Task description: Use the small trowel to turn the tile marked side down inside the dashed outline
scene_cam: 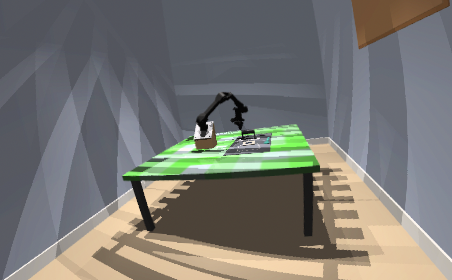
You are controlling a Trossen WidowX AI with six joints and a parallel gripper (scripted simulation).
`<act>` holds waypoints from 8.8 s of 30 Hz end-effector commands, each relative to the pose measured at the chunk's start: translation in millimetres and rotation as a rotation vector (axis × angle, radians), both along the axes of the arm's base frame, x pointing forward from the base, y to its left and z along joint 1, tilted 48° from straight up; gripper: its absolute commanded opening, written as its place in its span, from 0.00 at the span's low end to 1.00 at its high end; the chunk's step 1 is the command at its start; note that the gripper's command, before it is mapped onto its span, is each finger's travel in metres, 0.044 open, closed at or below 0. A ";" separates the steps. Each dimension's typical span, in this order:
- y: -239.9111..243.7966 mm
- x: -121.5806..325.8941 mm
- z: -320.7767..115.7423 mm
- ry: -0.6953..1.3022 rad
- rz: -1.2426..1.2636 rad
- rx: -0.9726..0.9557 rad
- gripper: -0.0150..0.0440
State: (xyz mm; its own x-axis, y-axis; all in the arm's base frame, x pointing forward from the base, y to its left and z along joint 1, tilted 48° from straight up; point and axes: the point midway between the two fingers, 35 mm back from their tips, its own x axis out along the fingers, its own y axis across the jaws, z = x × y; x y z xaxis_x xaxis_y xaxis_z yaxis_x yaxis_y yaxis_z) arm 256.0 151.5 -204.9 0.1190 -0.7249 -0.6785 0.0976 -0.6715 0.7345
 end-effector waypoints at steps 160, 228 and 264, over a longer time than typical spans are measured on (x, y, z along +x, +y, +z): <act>-58.4 96.7 55.8 -2.266 -2.120 0.378 0.47; -58.3 96.7 55.8 -1.398 -1.304 0.232 0.65; -26.2 88.7 87.7 -1.446 -1.349 0.239 0.71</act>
State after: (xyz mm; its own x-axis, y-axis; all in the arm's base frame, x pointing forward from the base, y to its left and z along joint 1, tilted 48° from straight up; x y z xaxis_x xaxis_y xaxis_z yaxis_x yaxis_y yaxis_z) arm 343.8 122.9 -118.4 0.1214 -0.7292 -0.6734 -0.9592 0.0882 -0.2684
